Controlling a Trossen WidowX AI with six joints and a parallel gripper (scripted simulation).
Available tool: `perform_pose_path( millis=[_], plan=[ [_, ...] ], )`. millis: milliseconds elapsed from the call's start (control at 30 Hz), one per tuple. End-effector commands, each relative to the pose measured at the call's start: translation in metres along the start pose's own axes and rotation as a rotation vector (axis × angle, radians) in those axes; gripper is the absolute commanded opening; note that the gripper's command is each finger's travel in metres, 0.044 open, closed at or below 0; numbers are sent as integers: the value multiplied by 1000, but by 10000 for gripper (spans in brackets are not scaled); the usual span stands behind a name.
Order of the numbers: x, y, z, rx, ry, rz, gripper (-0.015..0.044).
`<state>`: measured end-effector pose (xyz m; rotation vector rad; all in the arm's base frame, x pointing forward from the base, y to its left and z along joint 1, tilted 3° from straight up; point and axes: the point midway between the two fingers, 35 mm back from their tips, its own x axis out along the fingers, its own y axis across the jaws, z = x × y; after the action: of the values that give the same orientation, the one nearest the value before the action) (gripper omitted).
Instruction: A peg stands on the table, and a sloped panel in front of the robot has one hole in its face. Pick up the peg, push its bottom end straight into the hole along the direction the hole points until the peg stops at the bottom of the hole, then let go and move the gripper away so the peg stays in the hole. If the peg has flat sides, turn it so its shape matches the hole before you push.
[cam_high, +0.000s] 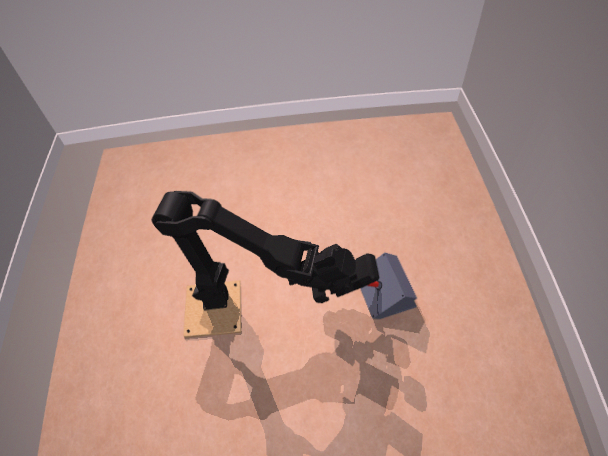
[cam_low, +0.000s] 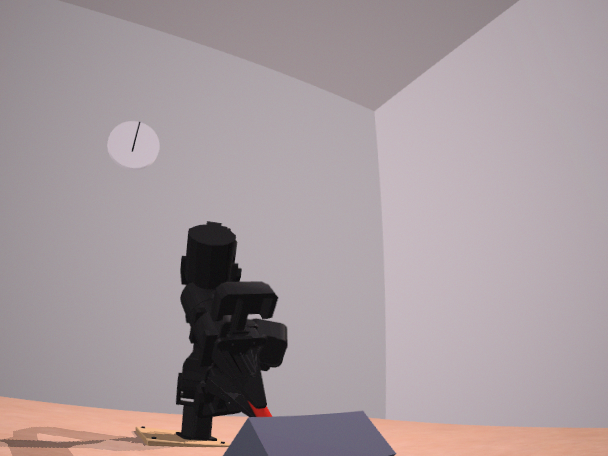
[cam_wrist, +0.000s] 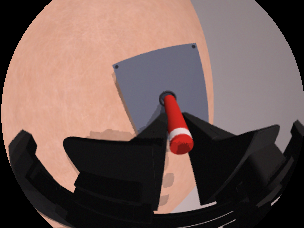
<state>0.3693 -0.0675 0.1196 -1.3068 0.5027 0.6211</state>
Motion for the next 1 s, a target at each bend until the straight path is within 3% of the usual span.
perform_pose_path(
  millis=[0, 967],
  plan=[
    [3, 2, 0, 2, -1, 6, 0],
    [11, 1, -2, 2, -1, 5, 0]
  ],
)
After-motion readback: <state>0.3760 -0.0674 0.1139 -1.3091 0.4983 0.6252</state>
